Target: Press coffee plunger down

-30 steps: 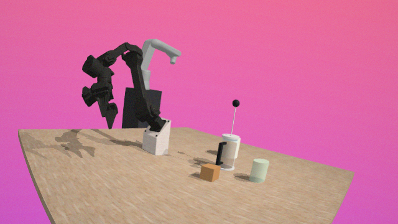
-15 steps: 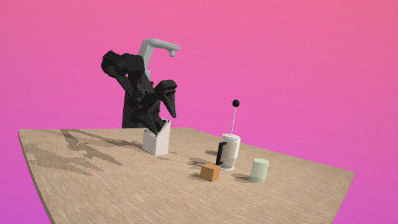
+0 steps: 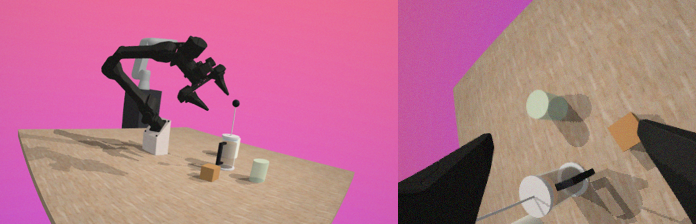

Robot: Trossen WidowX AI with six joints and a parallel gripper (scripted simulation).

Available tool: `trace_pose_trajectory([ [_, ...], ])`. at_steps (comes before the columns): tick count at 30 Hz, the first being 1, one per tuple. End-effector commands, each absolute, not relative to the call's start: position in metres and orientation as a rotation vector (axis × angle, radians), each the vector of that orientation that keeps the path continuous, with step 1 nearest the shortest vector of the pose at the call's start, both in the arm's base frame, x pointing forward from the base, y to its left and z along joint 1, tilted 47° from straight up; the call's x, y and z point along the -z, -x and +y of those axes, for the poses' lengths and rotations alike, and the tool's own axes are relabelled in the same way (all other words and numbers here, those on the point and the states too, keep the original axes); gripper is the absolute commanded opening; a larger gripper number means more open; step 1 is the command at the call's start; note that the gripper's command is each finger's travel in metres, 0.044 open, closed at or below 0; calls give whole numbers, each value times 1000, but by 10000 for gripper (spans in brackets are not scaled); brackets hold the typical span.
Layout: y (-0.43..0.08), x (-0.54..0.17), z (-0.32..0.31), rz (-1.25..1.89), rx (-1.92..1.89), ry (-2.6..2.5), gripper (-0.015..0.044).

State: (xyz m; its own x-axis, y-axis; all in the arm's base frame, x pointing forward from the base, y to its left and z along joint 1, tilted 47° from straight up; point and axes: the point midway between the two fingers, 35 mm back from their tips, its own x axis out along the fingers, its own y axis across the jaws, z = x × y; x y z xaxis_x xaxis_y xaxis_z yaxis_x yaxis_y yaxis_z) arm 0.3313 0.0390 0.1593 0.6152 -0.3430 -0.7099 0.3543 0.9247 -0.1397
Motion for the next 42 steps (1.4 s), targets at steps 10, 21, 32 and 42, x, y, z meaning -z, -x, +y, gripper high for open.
trace_pose_trajectory([
  [10, -283, -94, 206, 738, -8, 784, 440],
  [21, -272, -53, 175, 726, -40, 829, 440],
  [32, -277, -45, 170, 728, -42, 829, 440],
  [42, -290, -35, 166, 727, -43, 829, 440],
])
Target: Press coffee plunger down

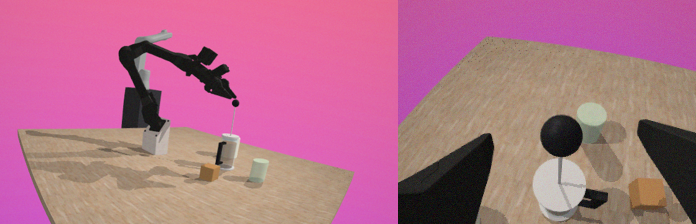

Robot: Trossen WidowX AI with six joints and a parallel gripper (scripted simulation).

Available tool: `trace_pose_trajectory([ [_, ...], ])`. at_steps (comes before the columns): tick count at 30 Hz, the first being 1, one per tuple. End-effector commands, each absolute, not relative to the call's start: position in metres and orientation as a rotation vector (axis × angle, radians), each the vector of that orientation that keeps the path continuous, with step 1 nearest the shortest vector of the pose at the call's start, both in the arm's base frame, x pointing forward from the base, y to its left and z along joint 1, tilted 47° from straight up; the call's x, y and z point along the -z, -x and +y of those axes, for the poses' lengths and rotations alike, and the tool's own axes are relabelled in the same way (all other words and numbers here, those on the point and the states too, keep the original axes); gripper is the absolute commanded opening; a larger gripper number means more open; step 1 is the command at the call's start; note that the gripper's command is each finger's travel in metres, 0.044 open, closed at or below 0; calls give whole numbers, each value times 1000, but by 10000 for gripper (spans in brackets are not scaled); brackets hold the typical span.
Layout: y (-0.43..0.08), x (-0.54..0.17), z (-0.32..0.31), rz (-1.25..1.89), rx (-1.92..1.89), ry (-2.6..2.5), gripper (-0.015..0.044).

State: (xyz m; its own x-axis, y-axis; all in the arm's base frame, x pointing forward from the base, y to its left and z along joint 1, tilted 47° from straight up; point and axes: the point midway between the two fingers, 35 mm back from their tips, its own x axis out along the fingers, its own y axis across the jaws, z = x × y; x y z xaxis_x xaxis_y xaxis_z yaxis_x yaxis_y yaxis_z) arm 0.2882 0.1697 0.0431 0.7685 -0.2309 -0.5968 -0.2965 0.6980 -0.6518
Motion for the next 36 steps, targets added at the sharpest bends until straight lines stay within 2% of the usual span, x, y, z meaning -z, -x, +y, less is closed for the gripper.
trace_pose_trajectory([
  [1, -291, -34, 166, 727, -43, 829, 440],
  [11, -301, -26, 161, 725, -42, 830, 440],
  [22, -301, -26, 161, 725, -42, 830, 151],
  [27, -301, -26, 161, 725, -42, 830, 122],
  [36, -302, -24, 160, 725, -42, 829, 122],
])
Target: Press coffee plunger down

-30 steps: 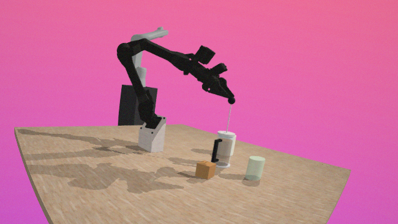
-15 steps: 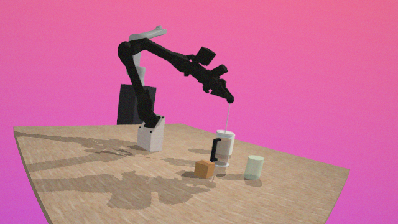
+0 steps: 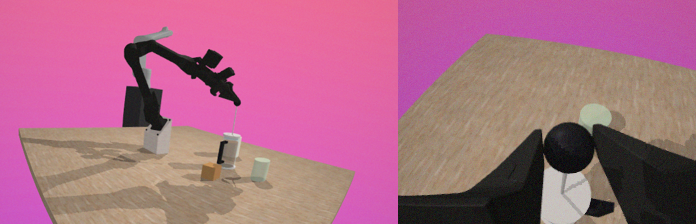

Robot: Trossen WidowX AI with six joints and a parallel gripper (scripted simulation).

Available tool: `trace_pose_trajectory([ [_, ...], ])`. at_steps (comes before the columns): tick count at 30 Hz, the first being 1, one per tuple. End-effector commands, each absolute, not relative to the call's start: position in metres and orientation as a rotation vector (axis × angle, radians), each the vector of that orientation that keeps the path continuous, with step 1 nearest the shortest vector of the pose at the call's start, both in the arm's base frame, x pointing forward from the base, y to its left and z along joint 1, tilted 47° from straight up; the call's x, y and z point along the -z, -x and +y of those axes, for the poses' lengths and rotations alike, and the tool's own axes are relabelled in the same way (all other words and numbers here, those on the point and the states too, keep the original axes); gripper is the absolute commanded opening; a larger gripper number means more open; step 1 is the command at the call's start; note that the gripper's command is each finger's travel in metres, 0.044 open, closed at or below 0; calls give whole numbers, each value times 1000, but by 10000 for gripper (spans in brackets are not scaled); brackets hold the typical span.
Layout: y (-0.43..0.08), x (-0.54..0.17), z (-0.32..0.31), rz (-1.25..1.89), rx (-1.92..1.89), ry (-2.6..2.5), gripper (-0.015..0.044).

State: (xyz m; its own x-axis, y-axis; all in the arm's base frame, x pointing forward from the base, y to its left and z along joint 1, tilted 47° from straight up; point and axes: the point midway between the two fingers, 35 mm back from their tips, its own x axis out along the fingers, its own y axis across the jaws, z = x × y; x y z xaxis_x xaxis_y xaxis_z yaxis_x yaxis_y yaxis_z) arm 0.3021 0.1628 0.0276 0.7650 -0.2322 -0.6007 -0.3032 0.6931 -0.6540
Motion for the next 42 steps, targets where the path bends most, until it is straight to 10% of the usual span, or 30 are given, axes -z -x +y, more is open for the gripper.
trace_pose_trajectory([
  [1, -302, -23, 159, 726, -43, 829, 122],
  [42, -305, 30, 116, 729, -44, 828, 122],
])
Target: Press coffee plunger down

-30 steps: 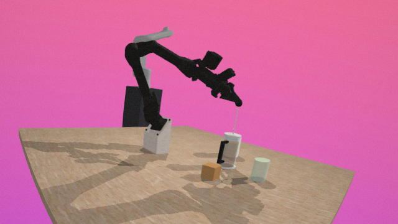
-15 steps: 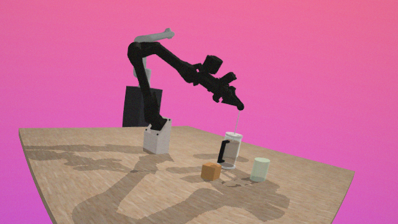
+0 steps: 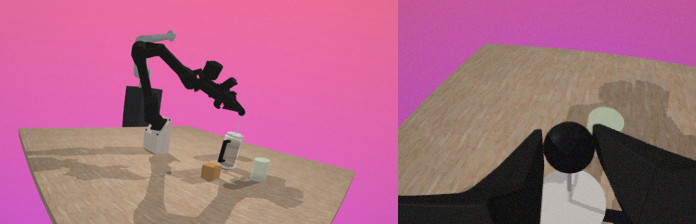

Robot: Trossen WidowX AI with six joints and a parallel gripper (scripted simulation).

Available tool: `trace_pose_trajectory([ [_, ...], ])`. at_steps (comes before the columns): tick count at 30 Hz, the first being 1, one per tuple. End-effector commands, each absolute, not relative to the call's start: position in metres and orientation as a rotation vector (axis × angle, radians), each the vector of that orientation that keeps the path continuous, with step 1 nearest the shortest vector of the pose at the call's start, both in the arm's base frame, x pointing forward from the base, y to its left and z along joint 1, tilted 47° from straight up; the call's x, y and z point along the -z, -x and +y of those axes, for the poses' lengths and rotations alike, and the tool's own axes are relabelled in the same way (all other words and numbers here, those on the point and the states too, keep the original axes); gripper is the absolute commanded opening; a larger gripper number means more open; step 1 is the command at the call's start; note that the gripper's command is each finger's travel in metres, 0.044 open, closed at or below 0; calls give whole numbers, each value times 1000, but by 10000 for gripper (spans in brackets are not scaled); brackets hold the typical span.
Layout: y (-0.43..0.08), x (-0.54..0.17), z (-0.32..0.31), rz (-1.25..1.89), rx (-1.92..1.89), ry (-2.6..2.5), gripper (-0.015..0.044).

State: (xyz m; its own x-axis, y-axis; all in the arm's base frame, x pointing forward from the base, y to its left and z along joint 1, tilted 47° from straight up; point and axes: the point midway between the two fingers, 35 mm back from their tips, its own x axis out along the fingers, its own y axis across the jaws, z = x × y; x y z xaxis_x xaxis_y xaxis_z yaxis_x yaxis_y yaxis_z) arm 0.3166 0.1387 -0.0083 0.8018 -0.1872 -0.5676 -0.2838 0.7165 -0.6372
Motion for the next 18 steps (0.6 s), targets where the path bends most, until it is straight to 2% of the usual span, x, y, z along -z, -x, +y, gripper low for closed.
trace_pose_trajectory([
  [1, -305, 32, 115, 729, -44, 829, 122],
  [18, -310, 51, 95, 724, -42, 832, 122],
])
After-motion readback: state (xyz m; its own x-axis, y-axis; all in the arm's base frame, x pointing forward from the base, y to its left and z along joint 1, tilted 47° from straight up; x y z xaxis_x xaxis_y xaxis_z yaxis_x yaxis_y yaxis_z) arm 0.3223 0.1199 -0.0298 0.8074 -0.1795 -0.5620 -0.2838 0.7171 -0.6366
